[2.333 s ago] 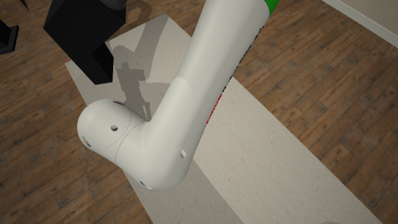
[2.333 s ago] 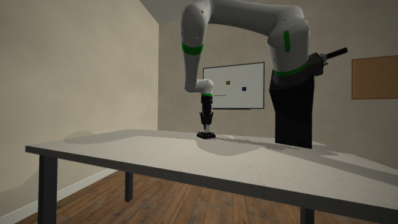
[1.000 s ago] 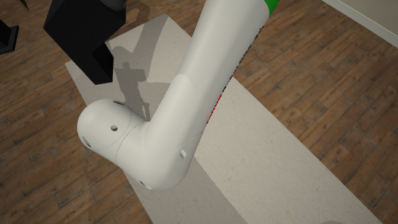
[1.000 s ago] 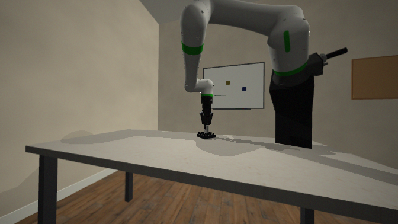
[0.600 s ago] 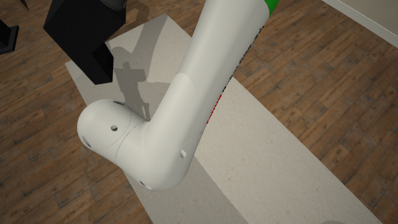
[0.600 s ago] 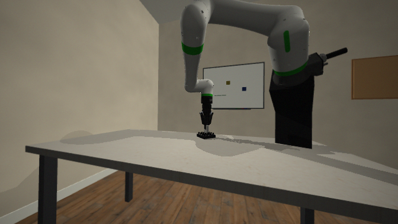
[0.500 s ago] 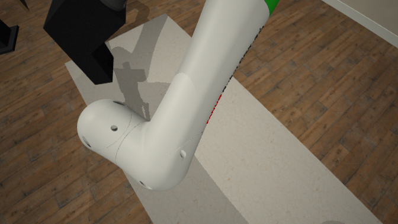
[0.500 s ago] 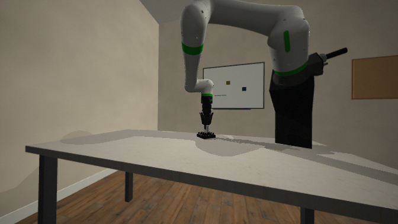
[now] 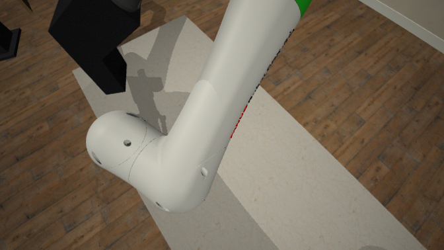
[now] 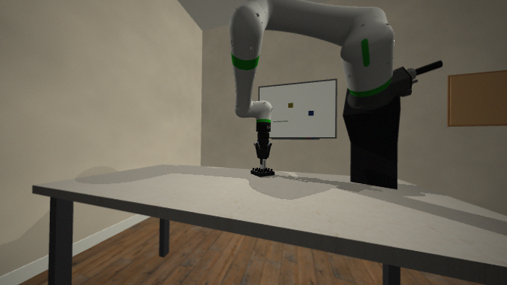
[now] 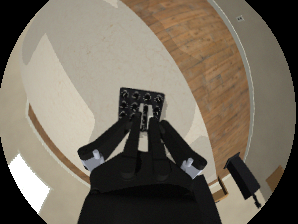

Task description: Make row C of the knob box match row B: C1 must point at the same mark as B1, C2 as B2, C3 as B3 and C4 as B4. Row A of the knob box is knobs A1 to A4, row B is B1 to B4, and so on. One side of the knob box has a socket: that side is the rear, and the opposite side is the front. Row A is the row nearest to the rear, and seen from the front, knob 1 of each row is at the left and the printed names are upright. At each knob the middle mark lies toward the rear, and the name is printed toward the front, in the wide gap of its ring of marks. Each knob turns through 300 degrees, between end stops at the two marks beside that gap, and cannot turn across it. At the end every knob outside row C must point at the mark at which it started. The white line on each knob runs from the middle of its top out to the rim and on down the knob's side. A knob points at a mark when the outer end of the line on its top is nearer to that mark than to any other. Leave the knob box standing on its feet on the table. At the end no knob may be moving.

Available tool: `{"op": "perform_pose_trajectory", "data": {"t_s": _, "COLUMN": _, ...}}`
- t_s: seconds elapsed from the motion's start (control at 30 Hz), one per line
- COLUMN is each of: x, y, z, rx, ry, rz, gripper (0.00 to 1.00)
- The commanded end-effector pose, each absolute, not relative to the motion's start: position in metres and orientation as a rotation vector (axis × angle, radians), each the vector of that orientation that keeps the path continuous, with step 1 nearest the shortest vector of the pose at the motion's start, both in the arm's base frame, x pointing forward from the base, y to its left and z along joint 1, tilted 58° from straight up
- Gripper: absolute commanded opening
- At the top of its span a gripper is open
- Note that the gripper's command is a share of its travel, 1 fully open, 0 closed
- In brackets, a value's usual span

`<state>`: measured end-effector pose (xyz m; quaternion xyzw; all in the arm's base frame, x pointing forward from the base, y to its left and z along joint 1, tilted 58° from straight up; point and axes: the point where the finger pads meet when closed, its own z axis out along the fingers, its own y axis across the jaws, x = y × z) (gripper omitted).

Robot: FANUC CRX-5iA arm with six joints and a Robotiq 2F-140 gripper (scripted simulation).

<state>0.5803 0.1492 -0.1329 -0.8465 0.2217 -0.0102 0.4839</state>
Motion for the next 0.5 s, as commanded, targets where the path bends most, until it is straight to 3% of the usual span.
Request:
{"op": "perform_pose_trajectory", "data": {"t_s": 0.0, "x": 0.5804, "y": 0.1489, "z": -0.1329, "rx": -2.059, "ry": 0.551, "rz": -0.019, "gripper": 0.05}}
{"op": "perform_pose_trajectory", "data": {"t_s": 0.47, "x": 0.5804, "y": 0.1489, "z": -0.1329, "rx": -2.029, "ry": 0.653, "rz": 0.039, "gripper": 0.05}}
